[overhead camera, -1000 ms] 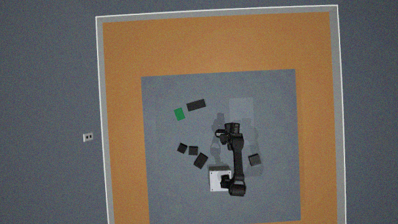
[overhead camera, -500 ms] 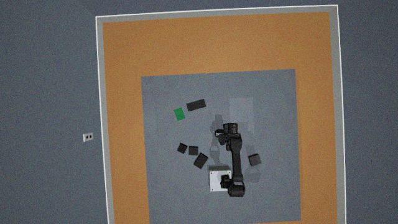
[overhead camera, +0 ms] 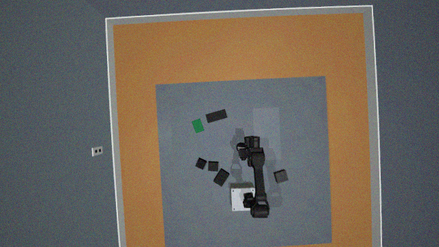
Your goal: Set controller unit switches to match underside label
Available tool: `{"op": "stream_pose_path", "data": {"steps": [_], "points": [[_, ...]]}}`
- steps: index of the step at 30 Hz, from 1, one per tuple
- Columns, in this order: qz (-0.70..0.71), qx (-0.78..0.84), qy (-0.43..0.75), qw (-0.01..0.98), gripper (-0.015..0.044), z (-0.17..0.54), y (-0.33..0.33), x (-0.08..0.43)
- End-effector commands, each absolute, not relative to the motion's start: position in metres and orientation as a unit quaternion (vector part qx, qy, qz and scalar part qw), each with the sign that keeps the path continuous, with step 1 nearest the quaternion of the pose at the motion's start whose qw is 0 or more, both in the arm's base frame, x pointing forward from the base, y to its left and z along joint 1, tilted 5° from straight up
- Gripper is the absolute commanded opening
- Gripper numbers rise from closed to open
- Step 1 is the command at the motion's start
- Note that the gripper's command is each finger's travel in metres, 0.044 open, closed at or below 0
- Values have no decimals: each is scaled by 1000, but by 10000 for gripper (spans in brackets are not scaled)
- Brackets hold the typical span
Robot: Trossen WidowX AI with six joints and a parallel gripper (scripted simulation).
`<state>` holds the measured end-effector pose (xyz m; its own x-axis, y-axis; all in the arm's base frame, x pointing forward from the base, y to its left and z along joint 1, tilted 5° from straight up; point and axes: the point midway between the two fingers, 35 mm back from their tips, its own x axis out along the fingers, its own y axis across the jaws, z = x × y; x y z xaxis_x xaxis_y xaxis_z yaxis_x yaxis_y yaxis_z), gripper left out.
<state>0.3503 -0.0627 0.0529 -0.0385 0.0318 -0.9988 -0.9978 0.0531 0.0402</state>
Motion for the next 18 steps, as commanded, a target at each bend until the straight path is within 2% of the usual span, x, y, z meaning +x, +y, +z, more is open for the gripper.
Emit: {"op": "stream_pose_path", "data": {"steps": [1,18], "points": [[508,-466,511,514,337,53,-54,351],[509,-465,510,514,338,55,-41,352]]}}
